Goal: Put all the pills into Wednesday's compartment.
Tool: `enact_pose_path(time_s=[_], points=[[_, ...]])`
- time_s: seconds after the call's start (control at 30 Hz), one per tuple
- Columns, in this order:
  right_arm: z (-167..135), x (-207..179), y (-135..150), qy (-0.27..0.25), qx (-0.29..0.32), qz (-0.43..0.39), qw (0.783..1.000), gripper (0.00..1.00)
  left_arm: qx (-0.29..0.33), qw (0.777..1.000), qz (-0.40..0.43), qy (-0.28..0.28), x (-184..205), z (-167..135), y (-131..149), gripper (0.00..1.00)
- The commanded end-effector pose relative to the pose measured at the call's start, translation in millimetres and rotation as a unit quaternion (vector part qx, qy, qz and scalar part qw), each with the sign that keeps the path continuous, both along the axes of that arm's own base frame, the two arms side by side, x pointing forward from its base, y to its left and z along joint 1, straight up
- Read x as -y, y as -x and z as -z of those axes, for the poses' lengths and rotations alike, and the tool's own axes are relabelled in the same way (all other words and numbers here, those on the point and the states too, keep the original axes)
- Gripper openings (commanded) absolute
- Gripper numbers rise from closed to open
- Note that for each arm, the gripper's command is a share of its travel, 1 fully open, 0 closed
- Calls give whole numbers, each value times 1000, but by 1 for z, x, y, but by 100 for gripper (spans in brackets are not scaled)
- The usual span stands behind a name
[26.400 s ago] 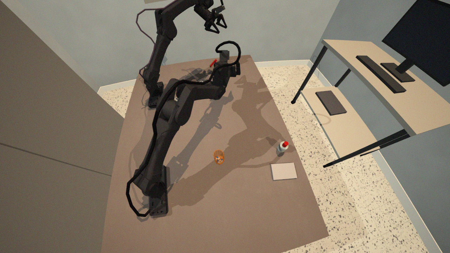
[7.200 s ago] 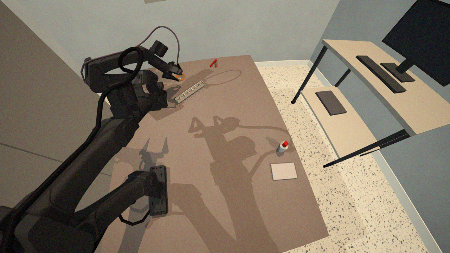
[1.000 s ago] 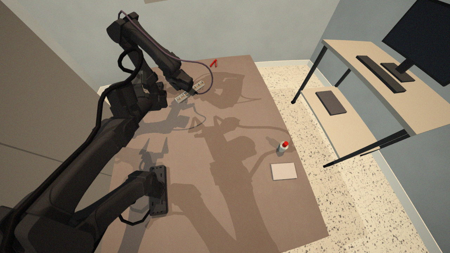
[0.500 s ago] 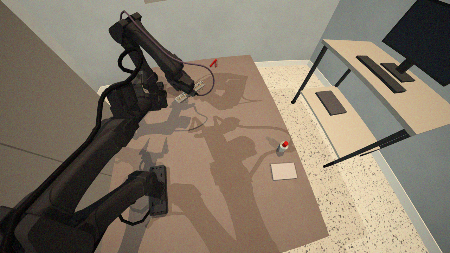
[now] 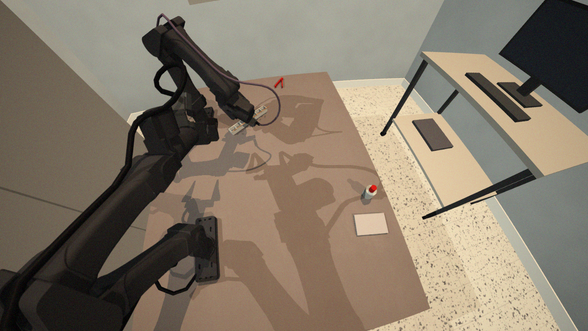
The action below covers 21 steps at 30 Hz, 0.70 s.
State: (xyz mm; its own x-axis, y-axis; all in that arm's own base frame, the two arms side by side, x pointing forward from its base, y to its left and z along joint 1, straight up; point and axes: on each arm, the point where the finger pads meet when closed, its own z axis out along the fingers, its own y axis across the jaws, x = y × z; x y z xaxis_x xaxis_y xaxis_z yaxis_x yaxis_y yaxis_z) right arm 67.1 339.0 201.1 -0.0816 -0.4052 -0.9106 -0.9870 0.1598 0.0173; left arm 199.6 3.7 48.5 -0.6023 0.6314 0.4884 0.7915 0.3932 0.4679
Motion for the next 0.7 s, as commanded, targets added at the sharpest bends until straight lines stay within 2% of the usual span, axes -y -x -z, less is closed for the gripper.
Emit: enact_pose_path(time_s=[0.0, 0.03, 0.2, 0.67], points=[[-10, 1, 3, -15, 6, -3, 1000, 100, 40, 998, 7, 45, 7, 2, -12, 36], [-10, 1, 3, -15, 6, -3, 1000, 100, 51, 997, 9, 63, 9, 3, -13, 36], [-10, 1, 3, -15, 6, -3, 1000, 100, 53, 997, 6, 59, 2, 0, -8, 36], [-10, 1, 3, -15, 6, -3, 1000, 100, 124, 981, 5, 151, -5, 2, -1, 36]])
